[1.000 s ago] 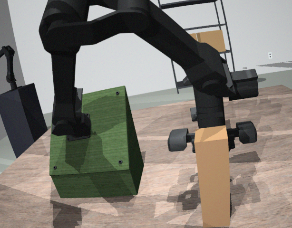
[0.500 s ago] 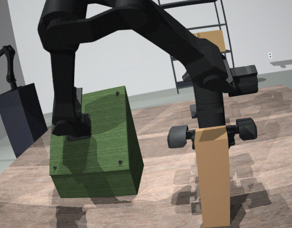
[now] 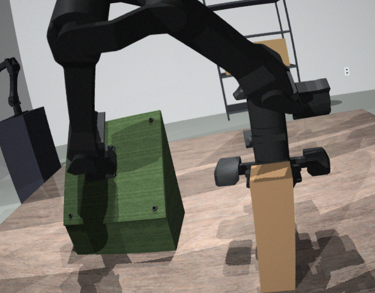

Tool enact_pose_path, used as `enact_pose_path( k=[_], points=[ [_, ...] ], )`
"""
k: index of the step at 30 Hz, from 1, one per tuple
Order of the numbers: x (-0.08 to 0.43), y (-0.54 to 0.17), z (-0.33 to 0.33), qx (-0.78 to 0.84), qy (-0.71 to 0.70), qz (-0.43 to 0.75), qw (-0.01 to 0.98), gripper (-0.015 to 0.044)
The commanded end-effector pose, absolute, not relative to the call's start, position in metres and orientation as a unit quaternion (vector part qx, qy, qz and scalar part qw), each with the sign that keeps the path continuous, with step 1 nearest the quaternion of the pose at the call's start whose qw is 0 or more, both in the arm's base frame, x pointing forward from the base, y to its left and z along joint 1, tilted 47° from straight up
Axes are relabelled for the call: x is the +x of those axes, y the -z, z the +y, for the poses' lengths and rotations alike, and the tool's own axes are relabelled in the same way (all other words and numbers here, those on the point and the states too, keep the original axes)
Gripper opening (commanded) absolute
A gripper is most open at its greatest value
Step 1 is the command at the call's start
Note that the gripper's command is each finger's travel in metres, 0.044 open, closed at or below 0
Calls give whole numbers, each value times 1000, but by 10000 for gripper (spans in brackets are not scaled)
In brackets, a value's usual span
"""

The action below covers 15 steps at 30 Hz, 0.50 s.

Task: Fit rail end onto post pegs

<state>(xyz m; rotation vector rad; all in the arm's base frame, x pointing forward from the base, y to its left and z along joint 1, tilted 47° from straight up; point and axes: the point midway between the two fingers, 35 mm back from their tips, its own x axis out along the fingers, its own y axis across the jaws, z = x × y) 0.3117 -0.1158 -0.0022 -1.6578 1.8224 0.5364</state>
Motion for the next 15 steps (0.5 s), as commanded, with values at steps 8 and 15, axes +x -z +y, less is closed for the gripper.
enact_pose_path(
  k=[8, 15],
  points=[
    [314, -4, -108, -629, -203, 684, 309, 0],
    [314, -6, -105, -629, -203, 684, 309, 0]
  ],
)
